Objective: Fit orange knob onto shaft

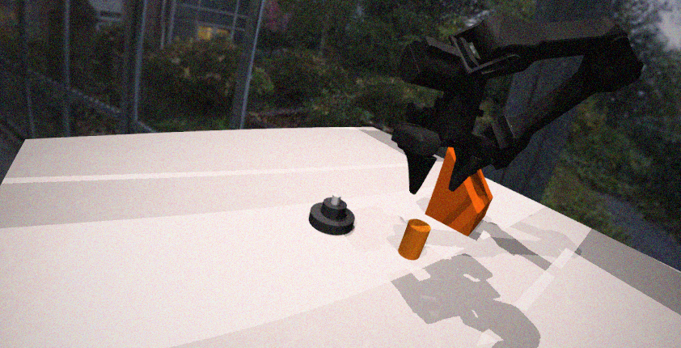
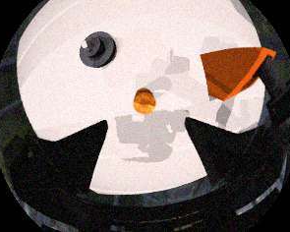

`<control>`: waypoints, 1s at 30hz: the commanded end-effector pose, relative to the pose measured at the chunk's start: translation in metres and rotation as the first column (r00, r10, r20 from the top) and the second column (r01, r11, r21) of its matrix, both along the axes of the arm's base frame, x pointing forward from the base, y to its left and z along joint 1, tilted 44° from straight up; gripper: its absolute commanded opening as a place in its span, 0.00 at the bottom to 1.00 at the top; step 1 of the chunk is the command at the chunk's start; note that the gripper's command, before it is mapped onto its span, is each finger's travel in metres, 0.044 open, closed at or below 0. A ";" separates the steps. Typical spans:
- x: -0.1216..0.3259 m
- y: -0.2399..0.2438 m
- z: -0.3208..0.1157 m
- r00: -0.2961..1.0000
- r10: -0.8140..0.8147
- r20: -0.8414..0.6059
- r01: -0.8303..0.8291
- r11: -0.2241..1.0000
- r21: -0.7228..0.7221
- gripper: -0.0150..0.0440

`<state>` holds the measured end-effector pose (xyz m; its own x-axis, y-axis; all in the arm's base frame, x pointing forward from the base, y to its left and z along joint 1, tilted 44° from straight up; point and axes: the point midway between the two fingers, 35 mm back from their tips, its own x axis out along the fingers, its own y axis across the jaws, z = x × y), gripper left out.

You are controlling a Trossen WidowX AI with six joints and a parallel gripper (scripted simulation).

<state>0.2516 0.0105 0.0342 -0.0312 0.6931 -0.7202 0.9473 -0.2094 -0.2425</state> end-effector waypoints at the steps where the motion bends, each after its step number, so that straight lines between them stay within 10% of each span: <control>1: 0.001 -0.001 0.000 0.999 0.038 0.040 -0.037 0.999 -0.008 1.00; 7: 0.002 0.000 0.000 0.871 0.353 0.342 -0.355 0.933 -0.059 1.00; 30: -0.001 0.035 -0.038 0.864 0.361 0.352 -0.364 0.929 -0.061 1.00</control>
<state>0.2507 0.0436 -0.0007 -0.0309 0.6848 -0.7281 0.9779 0.1714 0.1197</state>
